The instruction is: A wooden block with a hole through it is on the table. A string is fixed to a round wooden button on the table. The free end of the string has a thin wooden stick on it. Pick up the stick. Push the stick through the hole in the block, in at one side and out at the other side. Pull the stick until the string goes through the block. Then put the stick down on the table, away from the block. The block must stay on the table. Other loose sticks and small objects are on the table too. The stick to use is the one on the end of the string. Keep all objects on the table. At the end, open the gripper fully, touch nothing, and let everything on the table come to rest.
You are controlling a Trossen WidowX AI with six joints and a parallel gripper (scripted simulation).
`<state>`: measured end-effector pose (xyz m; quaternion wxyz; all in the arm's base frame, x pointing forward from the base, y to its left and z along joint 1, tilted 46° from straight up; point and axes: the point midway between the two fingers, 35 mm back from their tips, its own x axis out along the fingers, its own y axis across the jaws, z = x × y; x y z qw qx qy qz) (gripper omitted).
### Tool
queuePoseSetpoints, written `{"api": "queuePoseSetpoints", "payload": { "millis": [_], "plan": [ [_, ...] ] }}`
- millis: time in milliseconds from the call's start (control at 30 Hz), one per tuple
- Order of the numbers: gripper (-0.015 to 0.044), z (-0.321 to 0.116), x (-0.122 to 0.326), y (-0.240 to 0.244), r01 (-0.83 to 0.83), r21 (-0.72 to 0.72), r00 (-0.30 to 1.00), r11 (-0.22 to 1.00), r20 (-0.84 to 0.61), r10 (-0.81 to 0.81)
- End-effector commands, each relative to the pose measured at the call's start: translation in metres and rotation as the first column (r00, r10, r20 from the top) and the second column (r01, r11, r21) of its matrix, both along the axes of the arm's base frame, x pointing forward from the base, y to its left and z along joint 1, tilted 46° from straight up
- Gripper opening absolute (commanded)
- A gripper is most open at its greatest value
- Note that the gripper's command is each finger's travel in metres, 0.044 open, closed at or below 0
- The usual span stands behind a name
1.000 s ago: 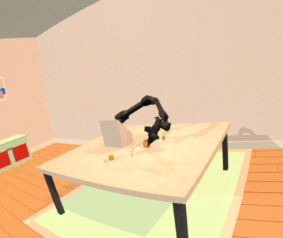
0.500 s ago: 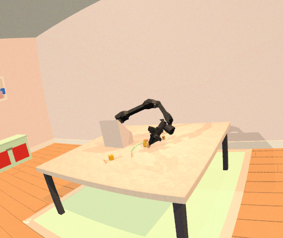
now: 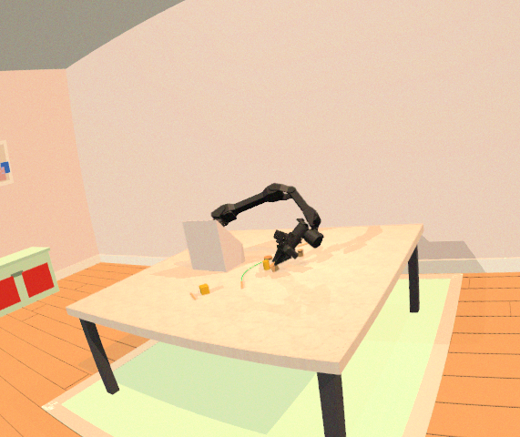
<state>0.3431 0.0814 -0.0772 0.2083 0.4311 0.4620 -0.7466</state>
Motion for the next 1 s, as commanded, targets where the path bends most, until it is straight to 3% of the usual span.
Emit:
{"api": "queuePoseSetpoints", "payload": {
  "millis": [0,100,567,600,700,800,967],
  "plan": [
    [0.0241,0.031,0.020,-0.011,-0.001,0.002,1.000,1.000,0.021,0.001],
    [0.0241,0.049,0.027,-0.017,-0.002,0.000,1.000,1.000,0.022,0.002],
    [0.0241,0.049,0.027,-0.017,-0.002,0.000,1.000,1.000,0.022,0.002],
    [0.0267,0.049,0.026,-0.018,-0.003,0.012,1.000,1.000,0.024,0.002],
    [0.0346,0.044,0.026,-0.019,-0.166,0.159,0.985,0.973,0.080,0.155],
    [0.0425,0.038,0.025,-0.021,-0.378,0.315,0.923,0.871,0.197,0.330],
    [0.0440,0.029,0.023,-0.024,-0.699,0.442,0.714,0.562,0.462,0.526]
  ]
}}
